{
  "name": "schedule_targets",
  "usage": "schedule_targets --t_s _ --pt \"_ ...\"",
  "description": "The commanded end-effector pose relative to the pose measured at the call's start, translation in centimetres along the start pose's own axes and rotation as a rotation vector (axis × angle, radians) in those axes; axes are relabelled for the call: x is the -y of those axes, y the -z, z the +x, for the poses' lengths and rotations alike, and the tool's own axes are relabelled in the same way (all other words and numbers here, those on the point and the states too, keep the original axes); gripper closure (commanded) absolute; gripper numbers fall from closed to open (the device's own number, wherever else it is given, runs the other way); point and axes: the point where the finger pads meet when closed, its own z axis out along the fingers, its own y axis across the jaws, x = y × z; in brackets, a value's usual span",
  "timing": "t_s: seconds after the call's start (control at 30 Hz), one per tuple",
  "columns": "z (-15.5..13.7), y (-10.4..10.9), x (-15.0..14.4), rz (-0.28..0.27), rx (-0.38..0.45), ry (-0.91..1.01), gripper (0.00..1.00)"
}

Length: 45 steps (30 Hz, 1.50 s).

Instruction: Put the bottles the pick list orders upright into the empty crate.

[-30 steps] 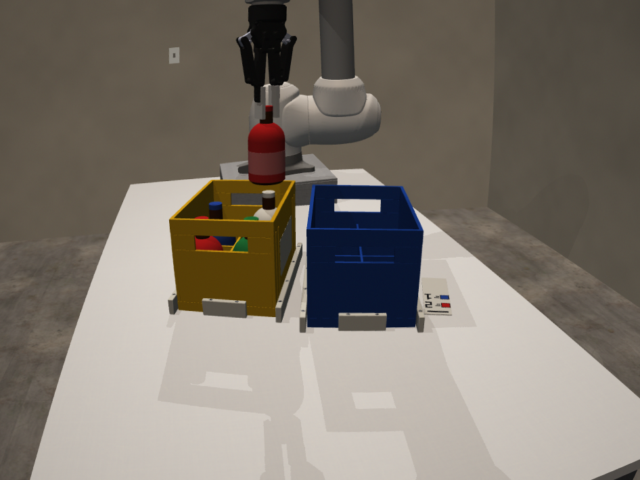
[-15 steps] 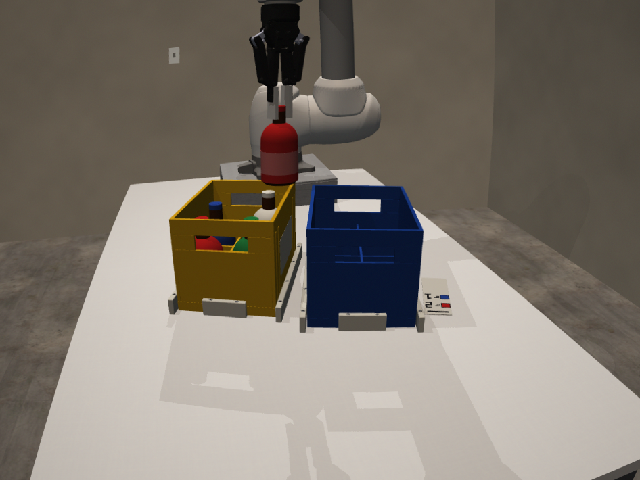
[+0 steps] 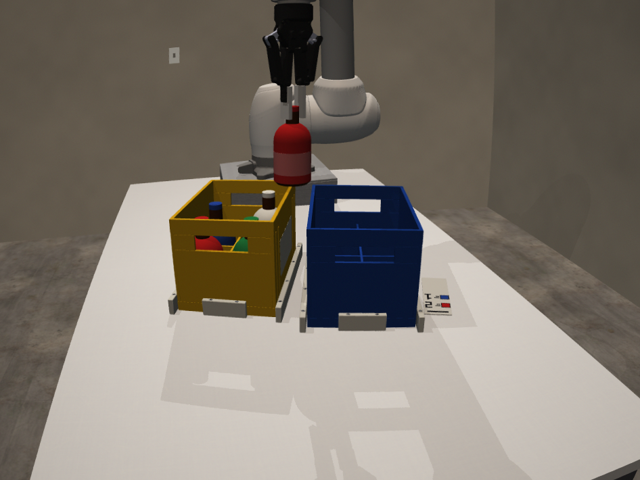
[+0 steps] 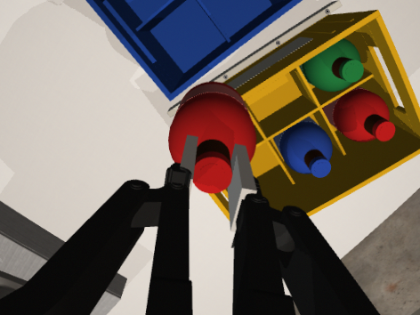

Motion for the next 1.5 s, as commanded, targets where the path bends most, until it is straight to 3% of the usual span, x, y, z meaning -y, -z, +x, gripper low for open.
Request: schedule_targets --t_s 0.0,1.47 --pt "0.3 0.0 0.2 0.000 0.000 0.000 1.00" --pt "6.8 0.0 5.3 0.000 0.000 0.000 1.00"
